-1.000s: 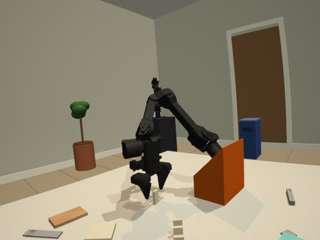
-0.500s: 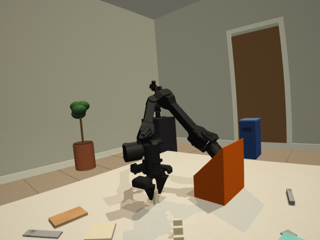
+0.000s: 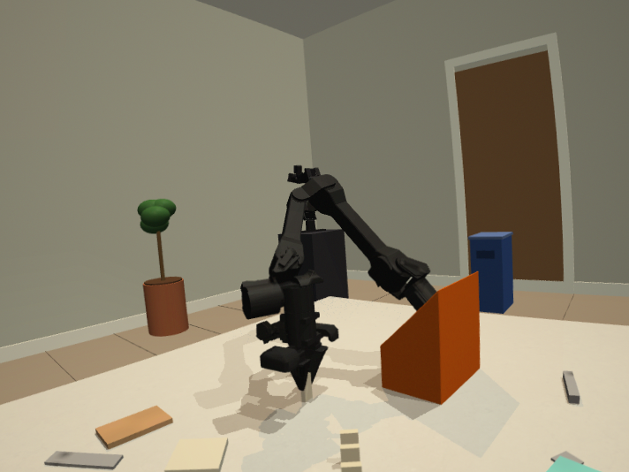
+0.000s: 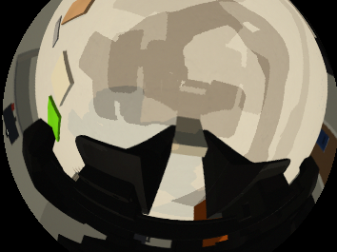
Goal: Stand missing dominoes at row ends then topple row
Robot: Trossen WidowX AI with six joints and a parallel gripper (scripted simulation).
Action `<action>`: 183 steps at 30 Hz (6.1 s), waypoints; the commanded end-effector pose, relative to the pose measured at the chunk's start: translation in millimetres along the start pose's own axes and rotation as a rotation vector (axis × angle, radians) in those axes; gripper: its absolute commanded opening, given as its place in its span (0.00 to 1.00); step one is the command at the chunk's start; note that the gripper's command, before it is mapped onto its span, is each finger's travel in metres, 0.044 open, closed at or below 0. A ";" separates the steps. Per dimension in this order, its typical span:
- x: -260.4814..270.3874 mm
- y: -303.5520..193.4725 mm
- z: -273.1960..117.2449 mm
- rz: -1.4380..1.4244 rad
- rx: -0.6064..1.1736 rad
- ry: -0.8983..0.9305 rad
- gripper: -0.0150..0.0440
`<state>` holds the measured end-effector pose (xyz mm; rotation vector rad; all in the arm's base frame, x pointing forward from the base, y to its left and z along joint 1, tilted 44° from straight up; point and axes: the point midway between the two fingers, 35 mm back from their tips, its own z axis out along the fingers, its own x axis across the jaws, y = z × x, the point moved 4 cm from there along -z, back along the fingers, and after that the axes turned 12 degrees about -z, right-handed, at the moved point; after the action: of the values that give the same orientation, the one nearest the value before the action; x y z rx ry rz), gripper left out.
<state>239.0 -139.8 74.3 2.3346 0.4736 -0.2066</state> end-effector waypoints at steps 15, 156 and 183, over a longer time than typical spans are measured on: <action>0.1 0.7 -134.1 0.018 0.006 0.001 0.44; 88.9 -105.4 -73.6 -0.511 0.010 0.010 0.25; 92.2 -105.8 -15.7 -0.511 0.010 0.012 0.25</action>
<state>289.1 -6.5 19.2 2.1896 1.0717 -0.3827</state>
